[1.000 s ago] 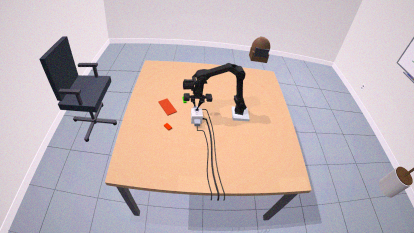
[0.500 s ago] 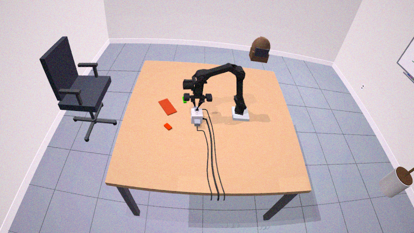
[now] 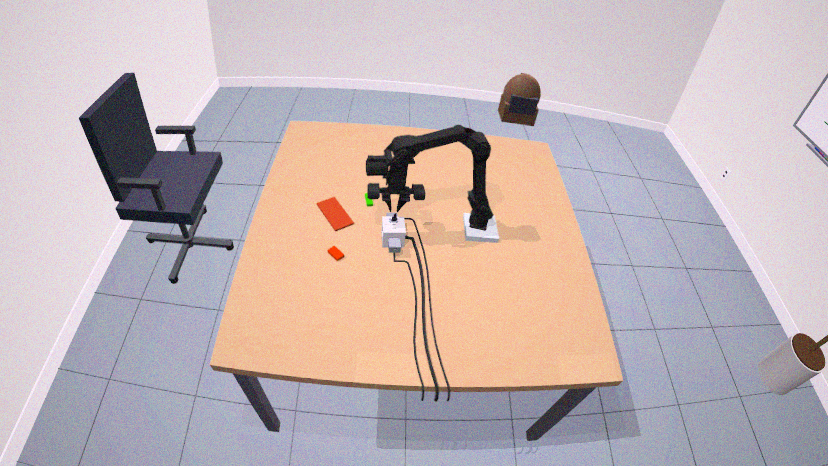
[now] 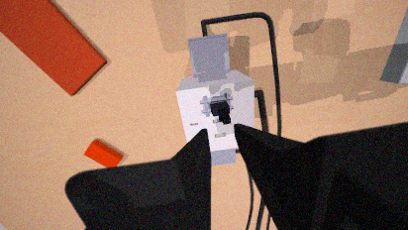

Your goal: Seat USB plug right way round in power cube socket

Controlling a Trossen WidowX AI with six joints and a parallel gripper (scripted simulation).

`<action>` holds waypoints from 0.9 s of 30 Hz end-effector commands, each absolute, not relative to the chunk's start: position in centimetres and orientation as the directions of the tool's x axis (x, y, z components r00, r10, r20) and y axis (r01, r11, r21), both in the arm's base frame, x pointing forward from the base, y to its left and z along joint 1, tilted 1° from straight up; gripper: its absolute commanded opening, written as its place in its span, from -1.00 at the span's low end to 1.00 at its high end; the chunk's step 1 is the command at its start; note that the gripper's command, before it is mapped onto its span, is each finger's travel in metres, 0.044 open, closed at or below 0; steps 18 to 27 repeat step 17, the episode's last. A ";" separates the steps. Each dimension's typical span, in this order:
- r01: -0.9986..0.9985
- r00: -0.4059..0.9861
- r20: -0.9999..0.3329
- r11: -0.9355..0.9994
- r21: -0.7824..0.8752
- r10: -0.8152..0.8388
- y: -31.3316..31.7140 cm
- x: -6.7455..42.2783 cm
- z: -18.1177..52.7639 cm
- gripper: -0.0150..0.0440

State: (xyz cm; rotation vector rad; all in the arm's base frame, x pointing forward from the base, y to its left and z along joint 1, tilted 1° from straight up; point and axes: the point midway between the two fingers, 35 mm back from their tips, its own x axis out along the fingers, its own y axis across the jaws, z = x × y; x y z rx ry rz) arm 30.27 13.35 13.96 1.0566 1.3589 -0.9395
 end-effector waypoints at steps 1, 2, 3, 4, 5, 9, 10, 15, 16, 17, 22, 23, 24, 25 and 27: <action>0.958 0.023 -0.997 0.282 0.043 0.073 13.4 30.3 14.5 -0.17; 0.958 0.023 -0.997 0.282 0.043 0.073 13.4 30.3 14.6 -0.17; 0.958 0.023 -0.997 0.282 0.043 0.073 13.4 30.3 14.7 -0.17; 0.958 0.023 -0.997 0.282 0.043 0.073 13.4 30.3 14.8 -0.17; 0.958 0.023 -0.997 0.282 0.043 0.073 13.4 30.3 14.9 -0.17; 0.958 0.023 -0.997 0.282 0.043 0.073 13.4 30.3 15.3 -0.17; 0.958 0.023 -0.997 0.282 0.043 0.073 13.4 30.3 15.4 -0.17; 0.958 0.021 -0.997 0.283 0.041 0.073 13.4 30.3 15.1 -0.17; 0.958 0.021 -0.997 0.283 0.041 0.073 13.4 30.3 15.1 -0.17; 0.958 0.021 -0.997 0.283 0.041 0.073 13.4 30.3 15.1 -0.17; 0.958 0.021 -0.997 0.283 0.041 0.073 13.4 30.3 15.1 -0.17; 0.958 0.021 -0.997 0.283 0.041 0.073 13.4 30.3 15.1 -0.17; 0.958 0.021 -0.997 0.283 0.041 0.073 13.4 30.3 15.1 -0.17; 0.958 0.021 -0.997 0.283 0.041 0.073 13.4 30.3 15.1 -0.17; 0.958 0.021 -0.997 0.283 0.041 0.073 13.4 30.3 15.1 -0.17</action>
